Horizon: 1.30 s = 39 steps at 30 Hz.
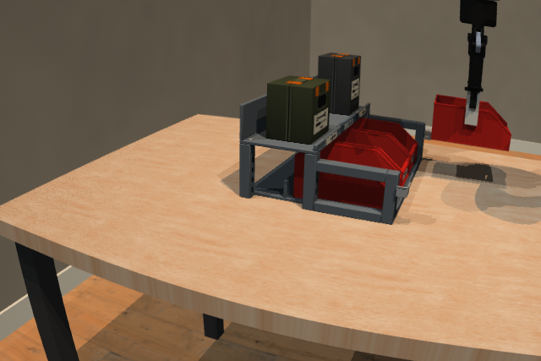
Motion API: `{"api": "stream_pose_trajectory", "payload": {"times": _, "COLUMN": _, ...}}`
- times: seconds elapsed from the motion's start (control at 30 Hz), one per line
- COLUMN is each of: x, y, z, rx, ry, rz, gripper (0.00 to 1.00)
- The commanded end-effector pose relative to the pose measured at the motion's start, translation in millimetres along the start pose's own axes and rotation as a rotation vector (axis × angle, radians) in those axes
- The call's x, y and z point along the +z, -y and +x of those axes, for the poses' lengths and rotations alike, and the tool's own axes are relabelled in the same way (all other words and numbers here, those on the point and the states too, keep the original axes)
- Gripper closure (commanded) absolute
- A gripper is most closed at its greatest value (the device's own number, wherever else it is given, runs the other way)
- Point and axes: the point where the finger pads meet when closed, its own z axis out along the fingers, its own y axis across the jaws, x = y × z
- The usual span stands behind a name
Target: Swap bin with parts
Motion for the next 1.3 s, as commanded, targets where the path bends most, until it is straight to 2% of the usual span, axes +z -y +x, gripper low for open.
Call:
{"api": "stream_pose_trajectory", "payload": {"times": 0.0, "x": -0.1, "y": 0.6, "z": 0.3, "rx": 0.001, "ry": 0.0, "rz": 0.0, "gripper": 0.9}}
{"api": "stream_pose_trajectory", "payload": {"times": 0.13, "x": -0.1, "y": 4.2, "z": 1.7, "rx": 0.004, "ry": 0.0, "rz": 0.0, "gripper": 0.9}}
{"api": "stream_pose_trajectory", "payload": {"times": 0.43, "x": -0.2, "y": 33.6, "z": 13.6, "rx": 0.035, "ry": 0.0, "rz": 0.0, "gripper": 0.9}}
{"api": "stream_pose_trajectory", "payload": {"times": 1.27, "x": 5.3, "y": 34.2, "z": 13.9, "rx": 0.035, "ry": 0.0, "rz": 0.0, "gripper": 0.9}}
